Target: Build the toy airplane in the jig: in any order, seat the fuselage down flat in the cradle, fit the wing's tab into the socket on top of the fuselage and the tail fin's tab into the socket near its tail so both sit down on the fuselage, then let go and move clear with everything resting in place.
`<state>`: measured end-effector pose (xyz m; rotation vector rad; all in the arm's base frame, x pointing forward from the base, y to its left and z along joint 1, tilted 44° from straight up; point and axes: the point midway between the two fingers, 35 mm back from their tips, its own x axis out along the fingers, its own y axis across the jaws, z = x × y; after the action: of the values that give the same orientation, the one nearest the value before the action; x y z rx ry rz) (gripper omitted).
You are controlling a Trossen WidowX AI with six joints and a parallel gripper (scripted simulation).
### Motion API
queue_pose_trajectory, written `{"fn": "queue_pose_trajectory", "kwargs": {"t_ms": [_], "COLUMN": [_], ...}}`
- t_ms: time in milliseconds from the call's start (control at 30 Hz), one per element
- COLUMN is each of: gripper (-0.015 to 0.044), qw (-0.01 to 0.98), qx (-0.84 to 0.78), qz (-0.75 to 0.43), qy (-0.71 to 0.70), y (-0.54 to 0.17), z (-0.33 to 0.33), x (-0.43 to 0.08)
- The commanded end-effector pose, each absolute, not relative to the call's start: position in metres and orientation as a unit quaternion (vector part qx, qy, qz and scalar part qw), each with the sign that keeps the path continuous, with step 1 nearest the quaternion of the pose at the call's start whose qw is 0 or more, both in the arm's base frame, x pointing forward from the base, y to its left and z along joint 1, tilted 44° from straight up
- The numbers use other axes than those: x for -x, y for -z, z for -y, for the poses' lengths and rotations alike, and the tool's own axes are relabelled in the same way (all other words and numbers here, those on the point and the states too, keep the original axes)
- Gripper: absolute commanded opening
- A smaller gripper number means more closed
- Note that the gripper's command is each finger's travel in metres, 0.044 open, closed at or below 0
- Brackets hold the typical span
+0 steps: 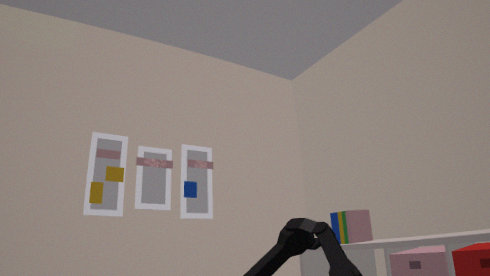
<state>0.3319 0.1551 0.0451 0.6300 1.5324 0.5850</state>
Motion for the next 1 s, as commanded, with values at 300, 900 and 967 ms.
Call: {"fn": "queue_pose_trajectory", "kwargs": {"t_ms": [300, 900, 967], "gripper": [0.0, 0.0, 0.0], "qw": [0.637, 0.639, 0.639], "qx": [-0.275, -0.273, -0.273], "qz": [-0.673, -0.674, -0.674], "qy": [-0.254, -0.251, -0.251], "y": [-0.055, -0.095, -0.099], "z": [-0.144, -0.103, -0.098], "x": [-0.335, -0.341, -0.341]}}
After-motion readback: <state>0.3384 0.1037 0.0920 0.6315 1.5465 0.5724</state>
